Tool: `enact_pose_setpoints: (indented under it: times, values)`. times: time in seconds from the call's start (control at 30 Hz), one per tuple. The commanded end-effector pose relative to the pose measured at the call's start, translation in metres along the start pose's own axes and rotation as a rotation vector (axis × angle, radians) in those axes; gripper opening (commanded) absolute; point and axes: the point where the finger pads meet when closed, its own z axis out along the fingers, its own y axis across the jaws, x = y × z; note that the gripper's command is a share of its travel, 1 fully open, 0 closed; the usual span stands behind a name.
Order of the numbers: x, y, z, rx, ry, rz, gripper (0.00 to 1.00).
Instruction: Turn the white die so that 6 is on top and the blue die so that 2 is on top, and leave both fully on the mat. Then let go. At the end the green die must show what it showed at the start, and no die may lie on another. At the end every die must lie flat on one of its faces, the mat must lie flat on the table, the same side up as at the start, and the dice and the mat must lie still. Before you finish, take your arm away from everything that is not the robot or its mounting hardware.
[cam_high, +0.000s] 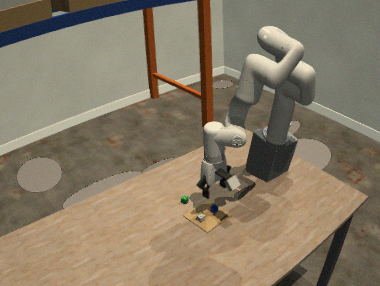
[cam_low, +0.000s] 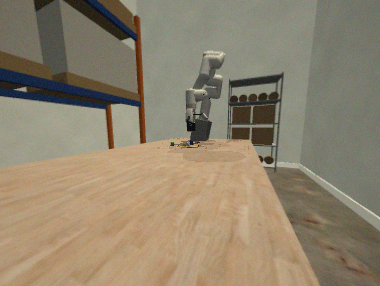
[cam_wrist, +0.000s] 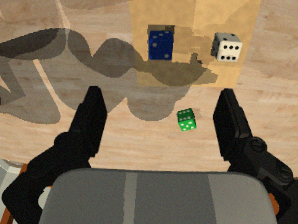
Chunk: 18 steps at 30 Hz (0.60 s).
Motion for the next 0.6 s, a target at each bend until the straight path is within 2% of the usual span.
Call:
enact_pose_setpoints:
  times: [0.0,0.23,0.47,0.57]
  values:
    - [0.000,0.001,-0.001,-0.003,0.000,0.000,1.00]
    - [0.000,0.001,-0.005,-0.003,0.000,0.000,1.00]
    - [0.000,0.001,-0.019,-0.003,0.000,0.000,1.00]
    - [0.000,0.001,-0.031,-0.003,0.000,0.000,1.00]
